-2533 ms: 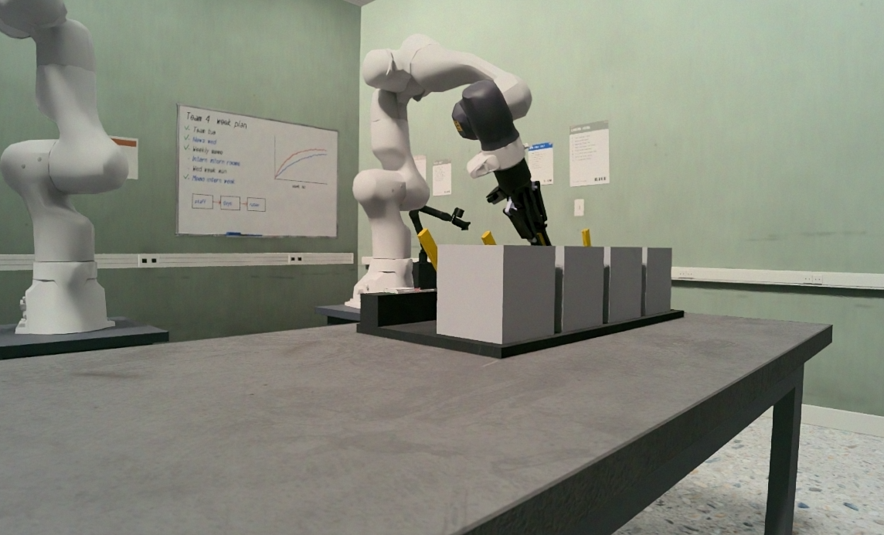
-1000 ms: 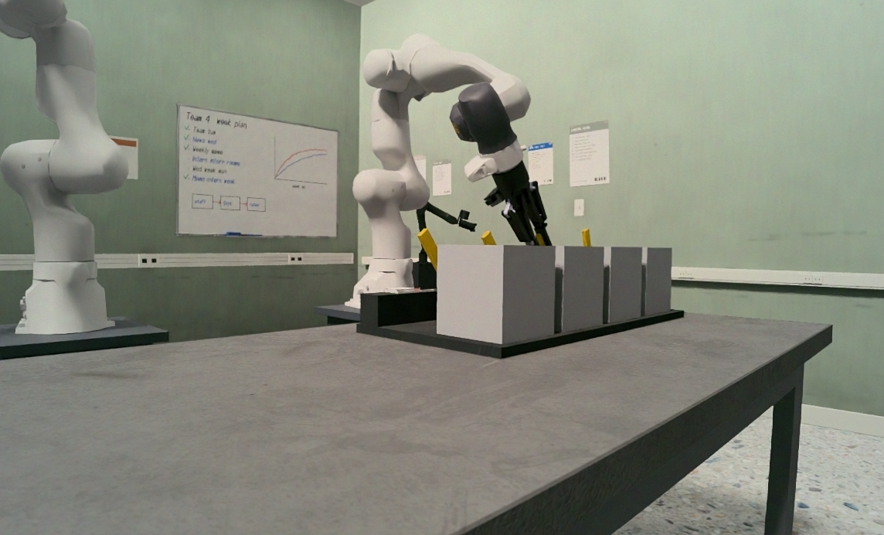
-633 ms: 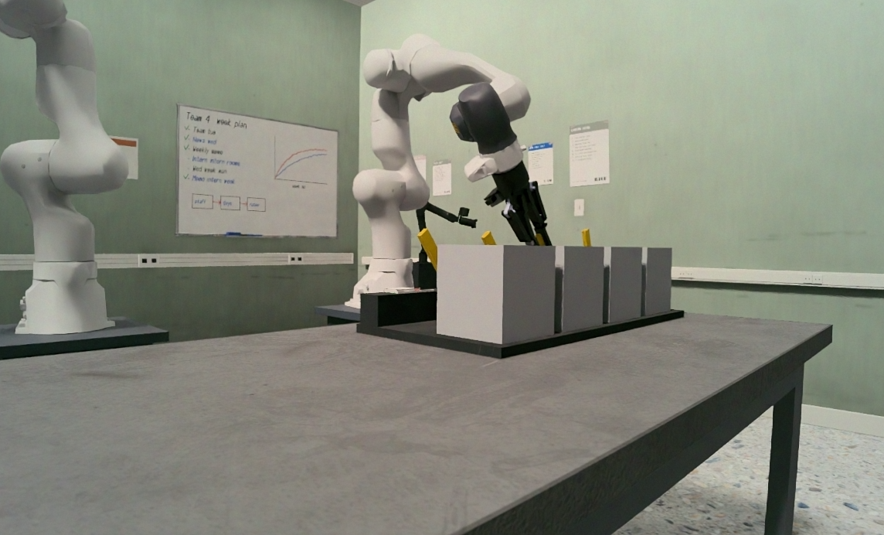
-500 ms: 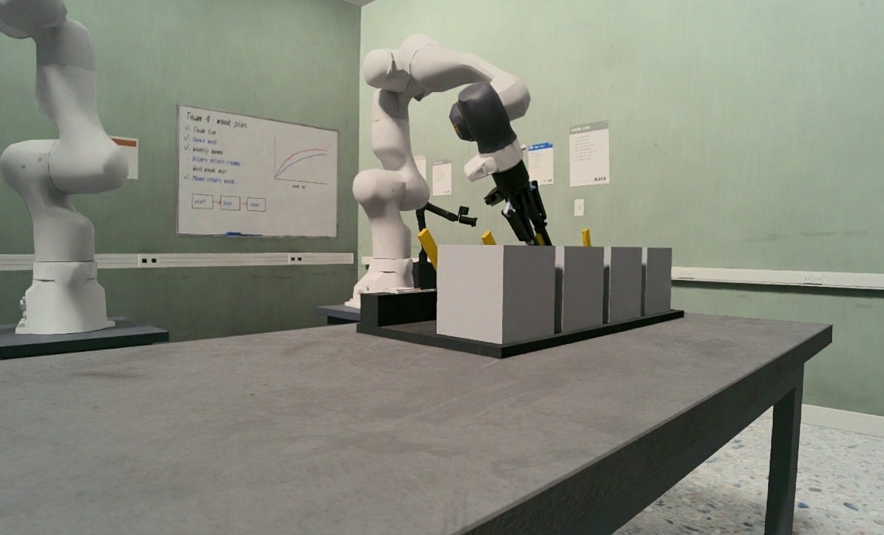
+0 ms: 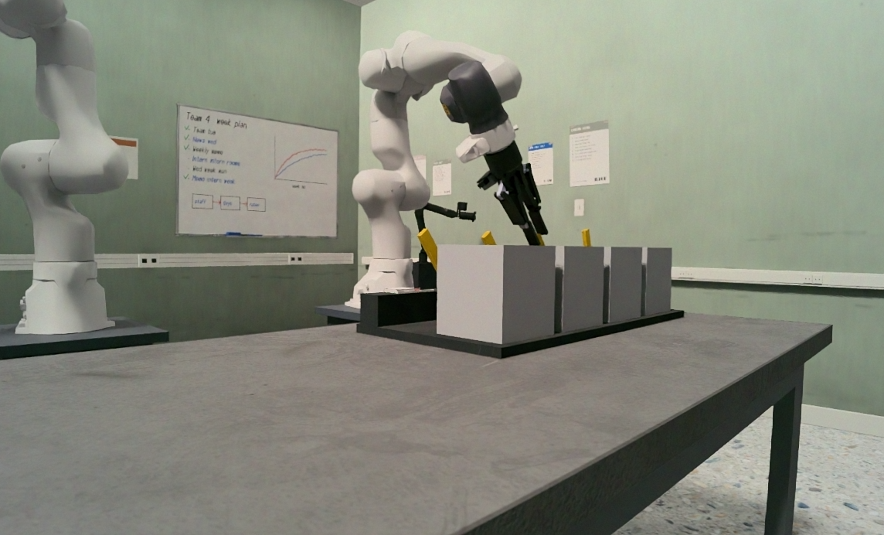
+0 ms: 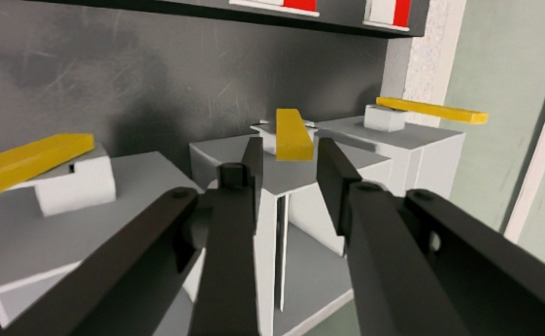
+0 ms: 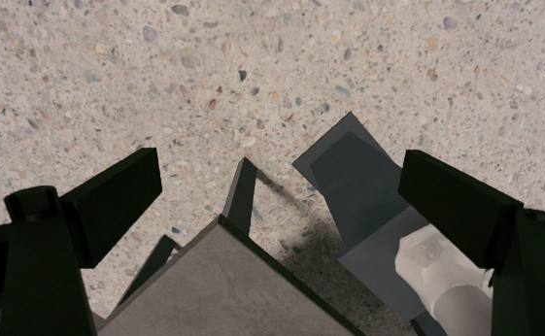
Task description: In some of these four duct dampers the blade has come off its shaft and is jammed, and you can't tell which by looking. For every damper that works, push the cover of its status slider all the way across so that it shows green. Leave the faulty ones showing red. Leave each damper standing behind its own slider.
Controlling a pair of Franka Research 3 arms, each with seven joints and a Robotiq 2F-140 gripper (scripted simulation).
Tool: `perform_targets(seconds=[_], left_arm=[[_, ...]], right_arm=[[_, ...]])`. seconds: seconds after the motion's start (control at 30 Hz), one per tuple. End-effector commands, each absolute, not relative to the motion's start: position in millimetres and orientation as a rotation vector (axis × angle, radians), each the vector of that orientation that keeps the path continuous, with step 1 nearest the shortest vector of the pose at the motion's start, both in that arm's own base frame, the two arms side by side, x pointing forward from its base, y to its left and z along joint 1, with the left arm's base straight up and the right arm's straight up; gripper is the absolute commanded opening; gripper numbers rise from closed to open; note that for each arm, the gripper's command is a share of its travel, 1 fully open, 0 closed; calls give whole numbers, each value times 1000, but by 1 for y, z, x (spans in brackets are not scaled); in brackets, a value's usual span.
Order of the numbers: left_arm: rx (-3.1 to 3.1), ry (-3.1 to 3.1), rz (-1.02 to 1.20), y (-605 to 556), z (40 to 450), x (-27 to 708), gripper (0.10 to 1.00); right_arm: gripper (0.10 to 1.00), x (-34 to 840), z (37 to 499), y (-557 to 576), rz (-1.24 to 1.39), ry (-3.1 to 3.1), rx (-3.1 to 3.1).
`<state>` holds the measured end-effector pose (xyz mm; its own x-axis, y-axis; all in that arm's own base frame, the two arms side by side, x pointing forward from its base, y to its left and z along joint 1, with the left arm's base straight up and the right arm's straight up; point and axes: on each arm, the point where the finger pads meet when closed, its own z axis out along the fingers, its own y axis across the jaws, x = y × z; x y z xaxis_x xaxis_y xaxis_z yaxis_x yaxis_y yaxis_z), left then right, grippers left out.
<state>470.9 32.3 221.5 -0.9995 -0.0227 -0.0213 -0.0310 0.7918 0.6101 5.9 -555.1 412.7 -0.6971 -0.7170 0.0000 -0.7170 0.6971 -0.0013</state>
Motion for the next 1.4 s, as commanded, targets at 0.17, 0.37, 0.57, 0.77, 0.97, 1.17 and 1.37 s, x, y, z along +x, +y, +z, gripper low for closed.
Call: perform_targets(seconds=[0.17, 0.37, 0.57, 0.77, 0.97, 1.17, 1.37], left_arm=[[-37, 2977, 1025, 16, 245, 465, 303], [-37, 2977, 1025, 12, 250, 465, 303], [-37, 2979, 1021, 12, 252, 466, 303], [-39, 3082, 659, 54, 272, 505, 303], [-39, 3095, 578, 64, 278, 514, 303], [-41, 3126, 382, 86, 289, 536, 303], [-40, 3136, 241, 103, 298, 551, 303]], right_arm=[[1000, 6, 413, -554, 0, 2896, -1217], [1000, 6, 413, -554, 0, 2896, -1217], [1000, 6, 413, -554, 0, 2896, -1217], [1000, 6, 413, -554, 0, 2896, -1217], [1000, 6, 413, -554, 0, 2896, -1217], [1000, 6, 413, -554, 0, 2896, -1217], [1000, 6, 413, -554, 0, 2896, -1217]])
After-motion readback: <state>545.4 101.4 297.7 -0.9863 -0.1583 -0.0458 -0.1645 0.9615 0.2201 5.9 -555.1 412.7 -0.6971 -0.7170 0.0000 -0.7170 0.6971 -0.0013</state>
